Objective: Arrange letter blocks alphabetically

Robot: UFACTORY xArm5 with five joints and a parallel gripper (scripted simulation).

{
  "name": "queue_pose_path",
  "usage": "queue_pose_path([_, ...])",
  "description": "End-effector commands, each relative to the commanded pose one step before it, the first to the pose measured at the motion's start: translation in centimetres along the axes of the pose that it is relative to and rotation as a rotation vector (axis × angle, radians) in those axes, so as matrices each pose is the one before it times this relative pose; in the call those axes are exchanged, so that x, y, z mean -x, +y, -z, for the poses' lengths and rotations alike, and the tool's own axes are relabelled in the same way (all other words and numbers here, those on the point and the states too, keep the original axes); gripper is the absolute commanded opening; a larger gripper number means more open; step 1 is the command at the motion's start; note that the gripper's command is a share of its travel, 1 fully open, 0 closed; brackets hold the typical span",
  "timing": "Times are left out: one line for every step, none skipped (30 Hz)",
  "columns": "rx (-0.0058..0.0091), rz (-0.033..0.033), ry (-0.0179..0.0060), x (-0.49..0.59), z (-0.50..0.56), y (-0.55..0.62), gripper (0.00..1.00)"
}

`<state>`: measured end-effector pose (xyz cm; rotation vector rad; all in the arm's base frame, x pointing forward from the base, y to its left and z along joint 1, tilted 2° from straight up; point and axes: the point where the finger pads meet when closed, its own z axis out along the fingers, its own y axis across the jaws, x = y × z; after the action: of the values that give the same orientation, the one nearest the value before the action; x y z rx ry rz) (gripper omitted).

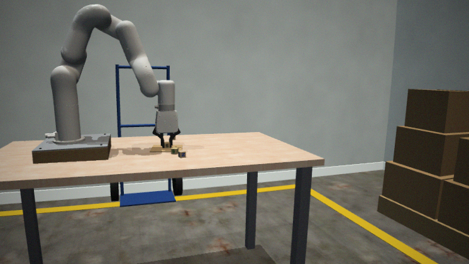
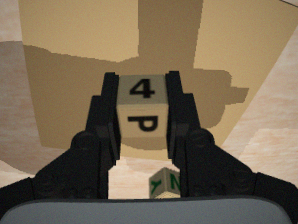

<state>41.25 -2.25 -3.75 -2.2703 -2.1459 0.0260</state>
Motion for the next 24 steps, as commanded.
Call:
queue_pose_path([0.00335,0.00003,0.00003,-0.002,0.103,0.134,0.3])
queue_pose_path([0.0,0.0,0.0,0.0,0.0,0.0,0.3])
queue_pose_path([0.0,0.0,0.0,0.0,0.0,0.0,0.34])
queue_pose_path([0.0,0.0,0.0,0.0,0.0,0.0,0.34])
queue_pose_path([0.0,0.0,0.0,0.0,0.0,0.0,0.34])
queue_pose_path([0.0,0.0,0.0,0.0,0.0,0.0,0.38])
queue_pose_path([0.0,0.0,0.0,0.0,0.0,0.0,0.38])
queue_pose_path([0.0,0.0,0.0,0.0,0.0,0.0,0.38])
queue_pose_path([0.0,0.0,0.0,0.0,0.0,0.0,0.42])
queue_pose_path([0.0,0.0,0.0,0.0,0.0,0.0,0.42])
queue_pose_path([0.0,0.0,0.0,0.0,0.0,0.0,0.42])
queue_pose_path([0.0,0.0,0.0,0.0,0.0,0.0,0.42])
queue_pose_path([0.0,0.0,0.0,0.0,0.0,0.0,0.42])
queue_pose_path([0.0,0.0,0.0,0.0,0.0,0.0,0.42])
queue_pose_path([0.0,0.0,0.0,0.0,0.0,0.0,0.42])
queue_pose_path([0.0,0.0,0.0,0.0,0.0,0.0,0.42])
queue_pose_path([0.0,0.0,0.0,0.0,0.0,0.0,0.42])
queue_pose_path([0.0,0.0,0.0,0.0,0.0,0.0,0.42])
queue_pose_path([0.0,0.0,0.0,0.0,0.0,0.0,0.42])
queue_pose_path([0.0,0.0,0.0,0.0,0.003,0.0,0.42])
queue_pose_path([0.0,0.0,0.0,-0.002,0.02,0.0,0.42])
queue_pose_path([0.0,0.0,0.0,-0.005,0.05,0.0,0.42])
queue_pose_path([0.00001,0.0,0.0,-0.009,0.091,0.001,0.42])
queue_pose_path([0.00001,0.0,-0.00001,-0.014,0.139,0.0,0.42])
